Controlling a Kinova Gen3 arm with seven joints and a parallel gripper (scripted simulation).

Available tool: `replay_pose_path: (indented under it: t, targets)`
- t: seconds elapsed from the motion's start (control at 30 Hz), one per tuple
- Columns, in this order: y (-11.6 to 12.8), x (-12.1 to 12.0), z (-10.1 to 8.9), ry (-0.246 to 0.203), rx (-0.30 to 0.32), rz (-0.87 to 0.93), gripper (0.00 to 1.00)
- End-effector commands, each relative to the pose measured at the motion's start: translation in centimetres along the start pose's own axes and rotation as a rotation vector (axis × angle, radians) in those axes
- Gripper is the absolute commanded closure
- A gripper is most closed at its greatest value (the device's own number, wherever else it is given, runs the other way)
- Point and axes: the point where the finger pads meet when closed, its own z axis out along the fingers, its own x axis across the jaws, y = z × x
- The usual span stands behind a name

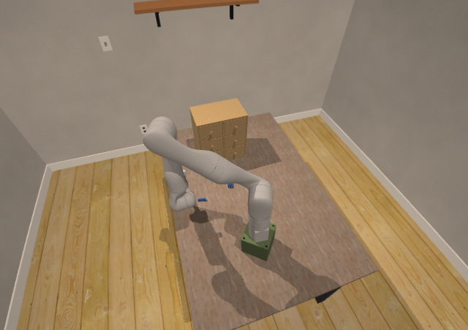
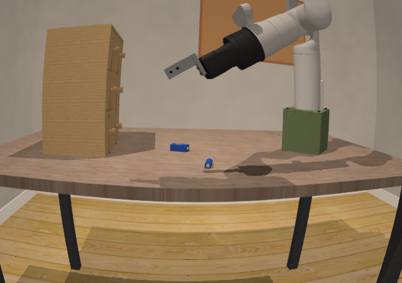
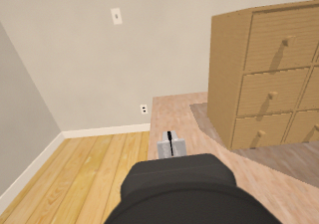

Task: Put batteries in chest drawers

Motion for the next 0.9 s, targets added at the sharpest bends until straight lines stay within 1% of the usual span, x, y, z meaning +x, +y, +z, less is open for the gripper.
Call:
replay_pose_path:
  t: [0.0,0.27,0.33,0.67,0.83,0.87]
  targets:
    - [-1.2,-0.1,-0.3,-0.004,-0.010,0.023,1.00]
    - [-1.5,-0.1,-1.0,-0.005,-0.086,0.022,1.00]
    - [-1.5,-0.1,-1.0,-0.005,-0.086,0.022,1.00]
    - [-1.8,-0.1,-1.7,-0.006,-0.176,0.022,1.00]
    - [-1.9,-0.1,-2.0,-0.006,-0.215,0.022,1.00]
    - [-1.9,-0.1,-2.0,-0.006,-0.215,0.022,1.00]
